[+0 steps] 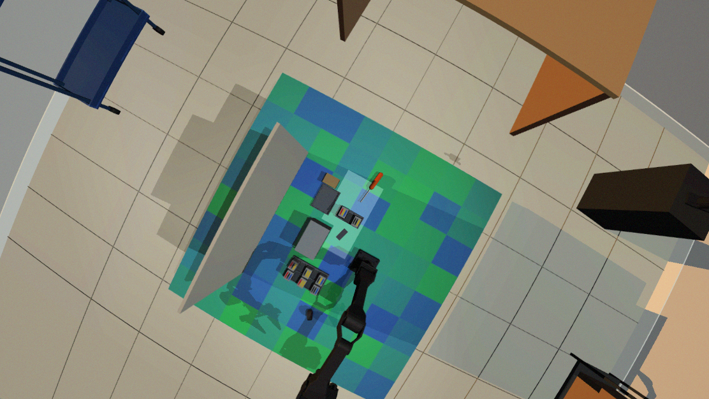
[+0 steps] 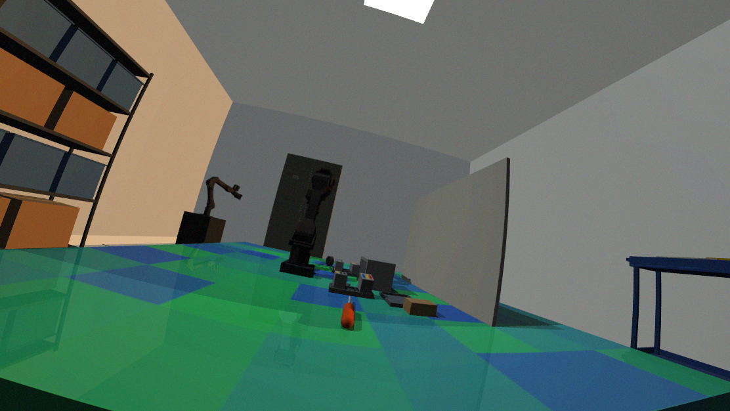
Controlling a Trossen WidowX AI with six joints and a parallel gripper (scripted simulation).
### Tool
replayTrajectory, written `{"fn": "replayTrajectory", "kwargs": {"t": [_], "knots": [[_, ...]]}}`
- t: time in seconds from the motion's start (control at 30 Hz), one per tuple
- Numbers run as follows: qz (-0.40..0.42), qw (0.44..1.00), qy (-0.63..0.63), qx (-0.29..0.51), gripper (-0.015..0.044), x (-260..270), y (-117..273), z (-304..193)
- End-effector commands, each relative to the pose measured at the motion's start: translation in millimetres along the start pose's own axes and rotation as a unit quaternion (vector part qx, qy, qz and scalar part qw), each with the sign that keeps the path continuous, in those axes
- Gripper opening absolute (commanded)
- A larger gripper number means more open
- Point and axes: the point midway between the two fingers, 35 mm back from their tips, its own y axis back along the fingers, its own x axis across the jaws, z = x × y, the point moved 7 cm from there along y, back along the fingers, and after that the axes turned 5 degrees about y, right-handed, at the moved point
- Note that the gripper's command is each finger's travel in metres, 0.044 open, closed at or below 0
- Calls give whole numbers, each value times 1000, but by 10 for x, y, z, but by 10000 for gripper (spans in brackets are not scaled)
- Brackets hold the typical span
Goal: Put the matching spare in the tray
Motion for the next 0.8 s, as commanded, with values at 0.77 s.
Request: {"fn": "replayTrajectory", "kwargs": {"t": [0.77], "knots": [[5,838,-471,276,440,1133,1601,-1462]]}}
